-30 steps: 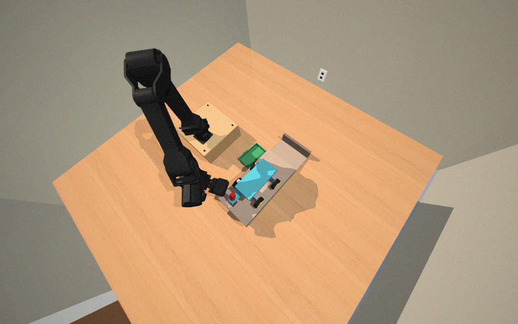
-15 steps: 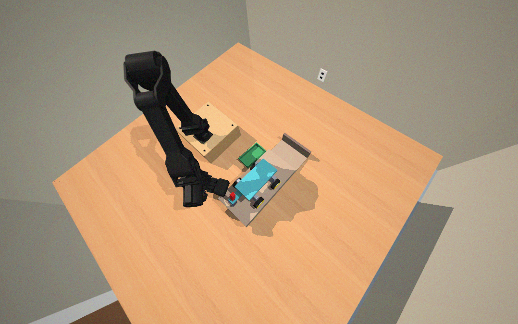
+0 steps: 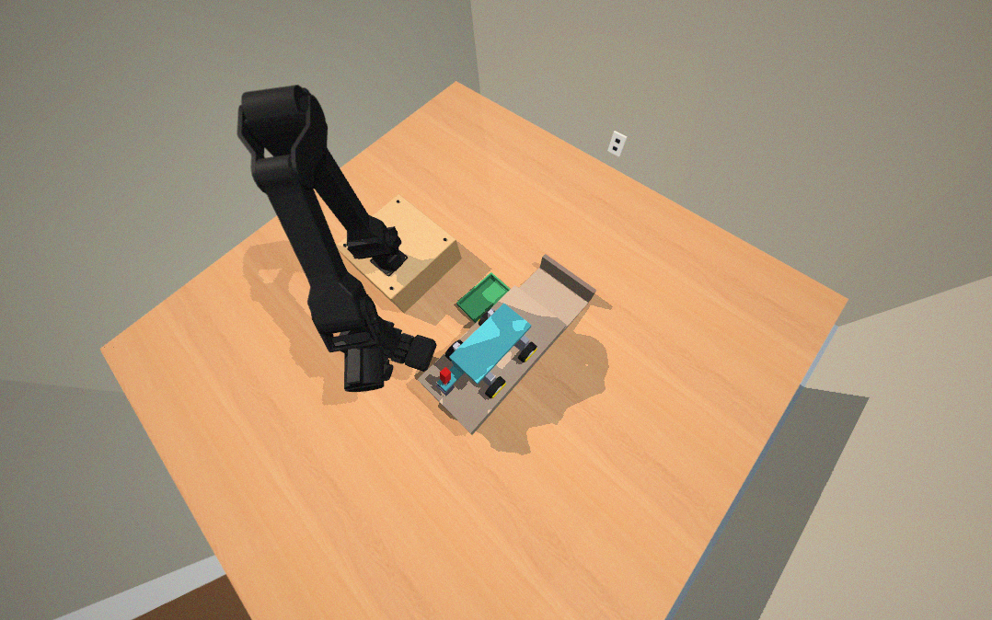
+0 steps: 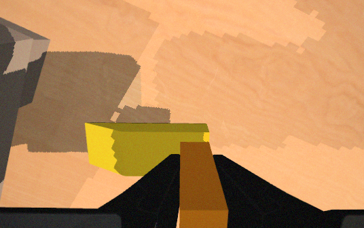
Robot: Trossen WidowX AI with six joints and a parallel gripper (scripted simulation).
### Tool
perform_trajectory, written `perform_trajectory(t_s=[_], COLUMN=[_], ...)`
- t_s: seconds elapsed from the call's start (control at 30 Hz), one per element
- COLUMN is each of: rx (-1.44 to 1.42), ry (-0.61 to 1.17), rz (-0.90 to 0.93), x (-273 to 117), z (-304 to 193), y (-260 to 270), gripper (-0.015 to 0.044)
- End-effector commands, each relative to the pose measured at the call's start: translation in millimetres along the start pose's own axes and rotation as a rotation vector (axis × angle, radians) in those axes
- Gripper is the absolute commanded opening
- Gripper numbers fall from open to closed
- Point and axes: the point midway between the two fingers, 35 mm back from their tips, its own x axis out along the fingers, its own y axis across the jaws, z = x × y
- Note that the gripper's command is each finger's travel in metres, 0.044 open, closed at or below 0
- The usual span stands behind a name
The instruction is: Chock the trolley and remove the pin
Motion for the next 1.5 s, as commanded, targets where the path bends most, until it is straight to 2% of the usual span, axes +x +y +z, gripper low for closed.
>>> perform_trajectory(t_s=[0.0,1.47], rx=[-0.002,-0.002], ry=[-0.012,-0.012], rz=[0.009,0.010], x=[-15,-127], z=[1,4], y=[1,3], gripper=[0.0000,0.0000])
